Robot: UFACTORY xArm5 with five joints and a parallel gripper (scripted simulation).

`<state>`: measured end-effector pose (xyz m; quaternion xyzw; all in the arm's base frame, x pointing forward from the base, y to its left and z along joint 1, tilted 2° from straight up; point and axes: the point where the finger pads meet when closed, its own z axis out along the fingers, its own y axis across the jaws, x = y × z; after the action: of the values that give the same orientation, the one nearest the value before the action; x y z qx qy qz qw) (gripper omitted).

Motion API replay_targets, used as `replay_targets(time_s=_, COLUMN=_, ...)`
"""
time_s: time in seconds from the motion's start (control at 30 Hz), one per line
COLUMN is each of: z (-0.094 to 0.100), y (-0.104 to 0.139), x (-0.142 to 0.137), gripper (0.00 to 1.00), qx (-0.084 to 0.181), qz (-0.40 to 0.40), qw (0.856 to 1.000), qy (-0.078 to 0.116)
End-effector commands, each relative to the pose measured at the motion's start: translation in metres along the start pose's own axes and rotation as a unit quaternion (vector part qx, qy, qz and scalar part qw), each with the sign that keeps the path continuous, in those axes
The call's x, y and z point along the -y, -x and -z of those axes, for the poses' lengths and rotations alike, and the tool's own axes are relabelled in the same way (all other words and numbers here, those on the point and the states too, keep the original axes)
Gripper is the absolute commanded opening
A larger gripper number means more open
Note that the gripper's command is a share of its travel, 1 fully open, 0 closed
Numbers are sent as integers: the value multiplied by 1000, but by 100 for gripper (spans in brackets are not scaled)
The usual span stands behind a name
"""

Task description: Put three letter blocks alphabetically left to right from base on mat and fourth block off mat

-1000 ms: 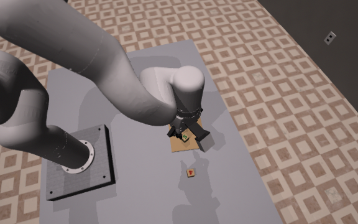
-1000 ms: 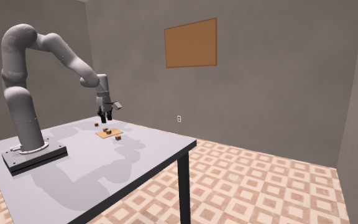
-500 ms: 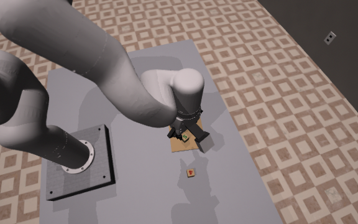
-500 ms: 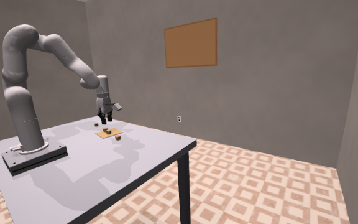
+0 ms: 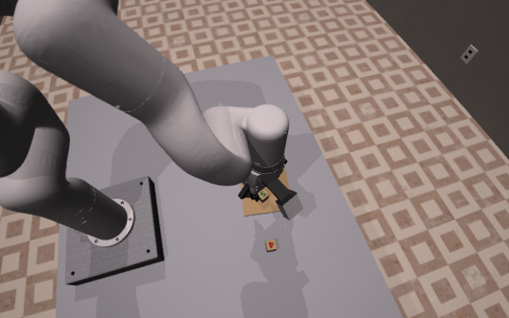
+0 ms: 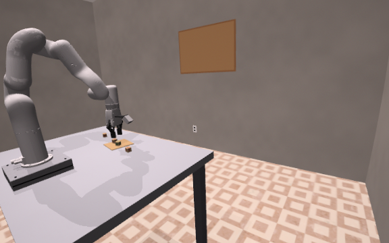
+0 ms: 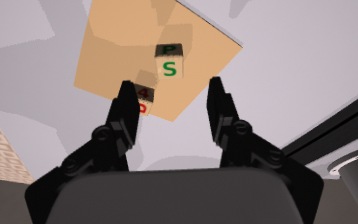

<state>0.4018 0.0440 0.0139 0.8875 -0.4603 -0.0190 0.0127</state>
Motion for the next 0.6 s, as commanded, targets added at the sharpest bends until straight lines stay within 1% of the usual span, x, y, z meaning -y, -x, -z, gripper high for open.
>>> replay_targets(time_s=0.0, z=-4, y=-1, x=1, gripper=63, qx=-1, qz=0, qw=1000, qy=-2)
replay_targets(time_s=0.2, z=-12, y=0, x=2, gripper=63, qx=-1, qz=0, qw=1000, qy=-2)
replay_targets(time_s=0.57, z=-21, y=0, x=2, gripper=63, qx=-1, qz=0, qw=1000, qy=-2)
